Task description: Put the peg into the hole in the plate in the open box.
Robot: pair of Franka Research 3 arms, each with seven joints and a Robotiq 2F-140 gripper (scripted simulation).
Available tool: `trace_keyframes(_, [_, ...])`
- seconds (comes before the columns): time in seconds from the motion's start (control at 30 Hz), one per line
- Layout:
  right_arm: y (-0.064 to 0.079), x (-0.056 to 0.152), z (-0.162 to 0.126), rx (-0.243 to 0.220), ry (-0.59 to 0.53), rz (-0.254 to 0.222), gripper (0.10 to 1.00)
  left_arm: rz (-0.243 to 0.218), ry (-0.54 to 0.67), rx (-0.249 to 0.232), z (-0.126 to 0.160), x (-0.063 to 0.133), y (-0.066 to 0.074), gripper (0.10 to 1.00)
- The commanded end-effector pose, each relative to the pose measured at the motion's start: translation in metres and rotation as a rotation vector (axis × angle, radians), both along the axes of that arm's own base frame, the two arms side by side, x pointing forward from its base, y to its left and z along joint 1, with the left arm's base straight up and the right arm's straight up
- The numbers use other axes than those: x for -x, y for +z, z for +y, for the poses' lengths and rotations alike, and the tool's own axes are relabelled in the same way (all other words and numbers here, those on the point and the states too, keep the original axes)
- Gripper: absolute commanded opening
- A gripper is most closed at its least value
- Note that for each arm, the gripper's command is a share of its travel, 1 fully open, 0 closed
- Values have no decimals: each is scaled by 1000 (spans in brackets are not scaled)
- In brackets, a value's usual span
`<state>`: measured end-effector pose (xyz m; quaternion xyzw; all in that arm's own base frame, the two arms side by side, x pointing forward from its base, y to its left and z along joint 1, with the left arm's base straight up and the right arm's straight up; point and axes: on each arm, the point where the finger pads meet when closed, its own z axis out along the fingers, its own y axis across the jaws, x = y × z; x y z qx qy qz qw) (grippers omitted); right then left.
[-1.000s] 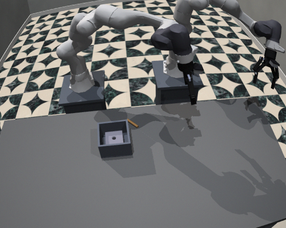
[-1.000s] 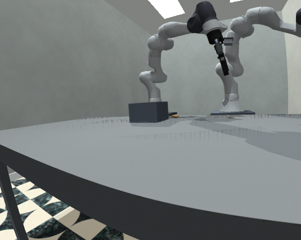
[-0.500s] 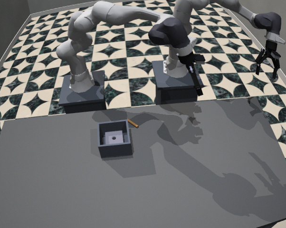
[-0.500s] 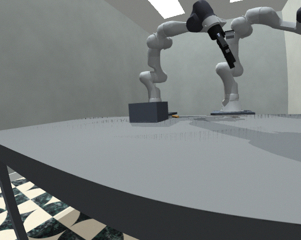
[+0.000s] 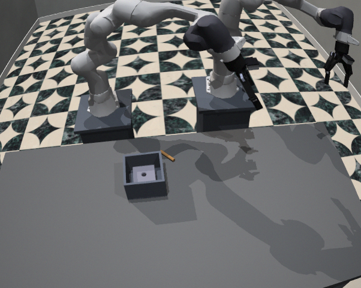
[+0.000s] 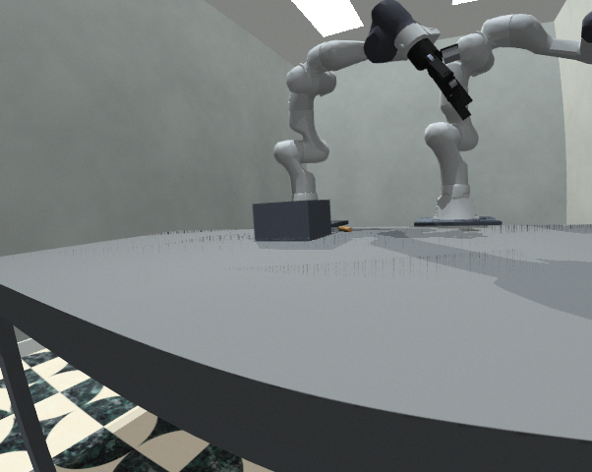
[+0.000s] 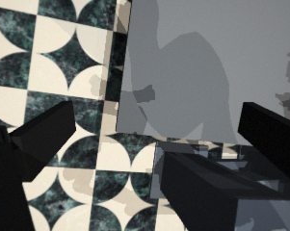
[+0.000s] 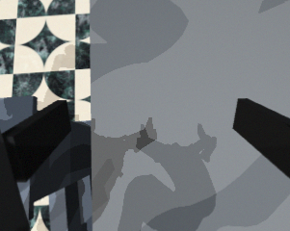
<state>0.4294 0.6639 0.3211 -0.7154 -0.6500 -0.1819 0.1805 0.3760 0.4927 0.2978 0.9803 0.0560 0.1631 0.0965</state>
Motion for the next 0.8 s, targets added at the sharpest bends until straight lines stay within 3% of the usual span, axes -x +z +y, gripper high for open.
trace_keyframes(0.0, [17,-4,10,-64,-8,-20,1000,31,47,9,6,18,5,1000])
trace_keyframes(0.17, [27,-2,14,-97,-18,-24,1000,44,67,4,12,31,10,1000])
trace_keyframes(0.2, [37,-2,17,-128,-29,-27,1000,57,86,0,17,43,13,1000])
trace_keyframes(0.67, [86,-1,24,-278,-92,-39,1000,121,184,-18,40,104,33,1000])
trace_keyframes(0.73, [86,-1,24,-278,-92,-39,1000,121,184,-18,40,104,33,1000])
trace_keyframes(0.77, [96,-2,24,-309,-109,-41,1000,133,204,-21,43,116,37,1000])
